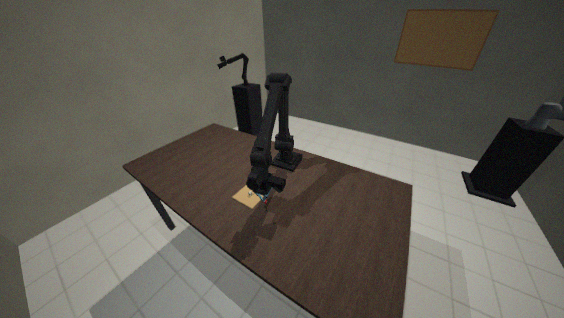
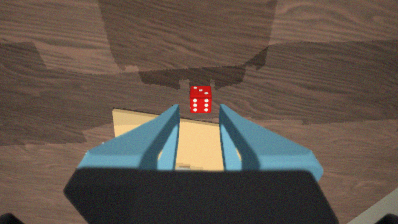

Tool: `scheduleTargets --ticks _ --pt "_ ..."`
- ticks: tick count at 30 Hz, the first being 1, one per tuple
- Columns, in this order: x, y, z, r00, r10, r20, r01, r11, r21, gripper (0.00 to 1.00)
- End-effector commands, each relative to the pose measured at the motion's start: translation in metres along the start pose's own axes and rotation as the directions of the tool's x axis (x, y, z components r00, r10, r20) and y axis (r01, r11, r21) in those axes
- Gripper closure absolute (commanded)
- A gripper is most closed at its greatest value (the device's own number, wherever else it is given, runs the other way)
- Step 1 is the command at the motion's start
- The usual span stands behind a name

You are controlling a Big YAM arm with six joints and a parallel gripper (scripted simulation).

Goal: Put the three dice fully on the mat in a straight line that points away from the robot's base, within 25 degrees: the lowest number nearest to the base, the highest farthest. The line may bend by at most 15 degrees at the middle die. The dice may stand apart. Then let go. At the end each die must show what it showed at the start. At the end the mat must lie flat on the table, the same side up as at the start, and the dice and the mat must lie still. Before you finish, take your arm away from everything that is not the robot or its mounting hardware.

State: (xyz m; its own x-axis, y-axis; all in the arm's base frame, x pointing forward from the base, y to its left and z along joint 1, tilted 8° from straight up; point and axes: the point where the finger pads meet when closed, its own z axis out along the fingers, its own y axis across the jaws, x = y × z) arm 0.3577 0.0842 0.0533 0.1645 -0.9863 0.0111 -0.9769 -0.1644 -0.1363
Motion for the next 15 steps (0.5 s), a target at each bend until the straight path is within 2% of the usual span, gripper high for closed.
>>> scheduleTargets --ticks 1,4,9,15 --pt "0.001 -0.028 -0.012 1.0 0.001 0.004 -0.001 0.999 0.053 0.7" --pt "0.001 -0.026 -0.009 1.0 0.001 0.004 -0.001 0.999 0.051 0.7" --pt "0.002 -0.008 0.007 1.0 0.0 0.002 0.0 1.0 0.014 0.7" --pt "0.002 -0.005 0.014 1.0 0.0 0.001 0.0 1.0 0.008 0.7"
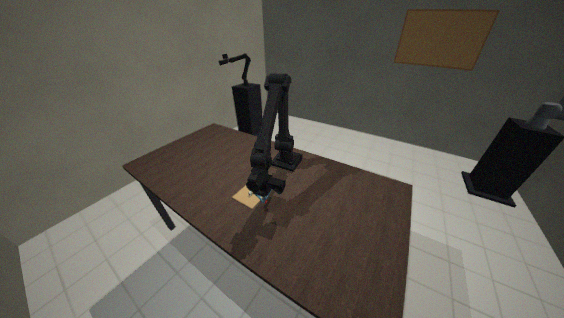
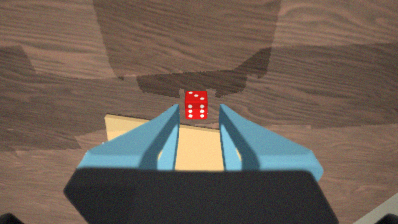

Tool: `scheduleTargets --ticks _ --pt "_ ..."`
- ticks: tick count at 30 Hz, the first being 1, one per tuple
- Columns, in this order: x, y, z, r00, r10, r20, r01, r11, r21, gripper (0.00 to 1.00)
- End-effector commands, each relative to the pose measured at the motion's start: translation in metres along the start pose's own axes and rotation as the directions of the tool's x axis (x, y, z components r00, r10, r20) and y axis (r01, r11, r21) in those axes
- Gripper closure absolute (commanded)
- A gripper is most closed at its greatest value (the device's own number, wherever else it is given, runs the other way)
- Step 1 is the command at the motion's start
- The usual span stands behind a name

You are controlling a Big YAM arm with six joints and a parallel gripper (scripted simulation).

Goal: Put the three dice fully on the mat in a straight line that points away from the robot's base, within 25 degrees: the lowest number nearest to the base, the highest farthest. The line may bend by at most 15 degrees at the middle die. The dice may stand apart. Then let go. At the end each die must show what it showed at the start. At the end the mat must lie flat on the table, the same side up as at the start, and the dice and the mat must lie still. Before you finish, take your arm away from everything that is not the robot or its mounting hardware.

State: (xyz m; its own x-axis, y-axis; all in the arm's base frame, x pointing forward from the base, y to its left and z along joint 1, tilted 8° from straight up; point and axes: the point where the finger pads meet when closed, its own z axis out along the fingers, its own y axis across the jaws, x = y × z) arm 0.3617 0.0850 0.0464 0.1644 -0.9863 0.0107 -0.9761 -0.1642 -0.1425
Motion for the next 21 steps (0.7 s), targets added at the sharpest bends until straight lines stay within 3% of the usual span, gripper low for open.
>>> scheduleTargets --ticks 1,21 --pt "0.0025 -0.0019 0.0074 1.0 0.0 0.001 0.0 1.0 0.002 0.7" --pt "0.0023 -0.0021 0.015 1.0 0.0 0.001 0.0 1.0 0.006 0.7"
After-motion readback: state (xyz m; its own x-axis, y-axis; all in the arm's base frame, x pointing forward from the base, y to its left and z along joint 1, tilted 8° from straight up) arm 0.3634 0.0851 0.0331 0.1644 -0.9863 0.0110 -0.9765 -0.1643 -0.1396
